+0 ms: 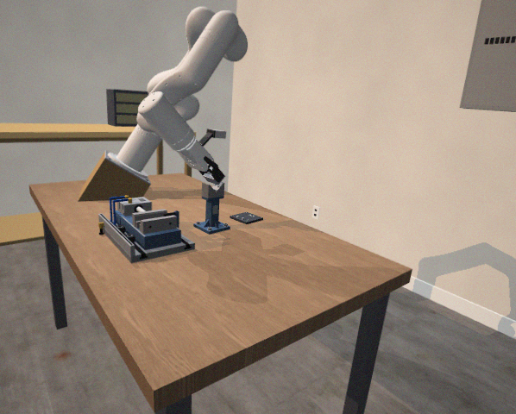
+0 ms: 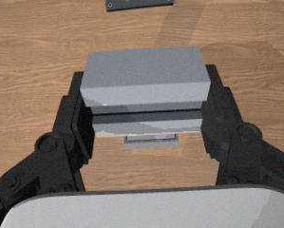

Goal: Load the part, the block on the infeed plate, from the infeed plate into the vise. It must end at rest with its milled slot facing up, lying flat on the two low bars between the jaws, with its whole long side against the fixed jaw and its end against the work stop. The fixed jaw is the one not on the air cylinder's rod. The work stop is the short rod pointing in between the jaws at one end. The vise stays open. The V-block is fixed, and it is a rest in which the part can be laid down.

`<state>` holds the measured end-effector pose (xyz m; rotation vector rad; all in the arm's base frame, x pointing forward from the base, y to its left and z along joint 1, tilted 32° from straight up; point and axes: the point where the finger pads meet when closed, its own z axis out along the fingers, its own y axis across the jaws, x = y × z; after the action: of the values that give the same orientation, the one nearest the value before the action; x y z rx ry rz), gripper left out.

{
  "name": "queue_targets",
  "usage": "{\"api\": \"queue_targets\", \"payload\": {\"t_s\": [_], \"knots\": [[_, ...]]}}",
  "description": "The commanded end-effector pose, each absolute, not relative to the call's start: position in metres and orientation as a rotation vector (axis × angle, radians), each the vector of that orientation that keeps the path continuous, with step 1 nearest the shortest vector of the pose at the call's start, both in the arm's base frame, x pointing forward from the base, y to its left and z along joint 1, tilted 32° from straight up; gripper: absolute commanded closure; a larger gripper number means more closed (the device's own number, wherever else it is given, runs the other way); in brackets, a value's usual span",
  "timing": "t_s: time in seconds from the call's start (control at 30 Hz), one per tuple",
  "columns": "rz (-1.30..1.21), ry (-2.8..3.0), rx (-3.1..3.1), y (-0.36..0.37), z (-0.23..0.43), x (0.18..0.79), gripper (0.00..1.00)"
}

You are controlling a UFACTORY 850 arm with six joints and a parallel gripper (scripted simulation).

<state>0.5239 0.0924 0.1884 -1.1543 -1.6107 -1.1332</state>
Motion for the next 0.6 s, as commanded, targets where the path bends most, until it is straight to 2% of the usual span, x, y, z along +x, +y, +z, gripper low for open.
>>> {"api": "queue_targets", "payload": {"t_s": [0.0, 0.57], "knots": [[-1.135, -1.612, -1.154, 0.0914, 0.19, 0.5243, 1.0], [-1.135, -1.612, -1.154, 0.0903, 0.1917, 0.5241, 1.0]]}}
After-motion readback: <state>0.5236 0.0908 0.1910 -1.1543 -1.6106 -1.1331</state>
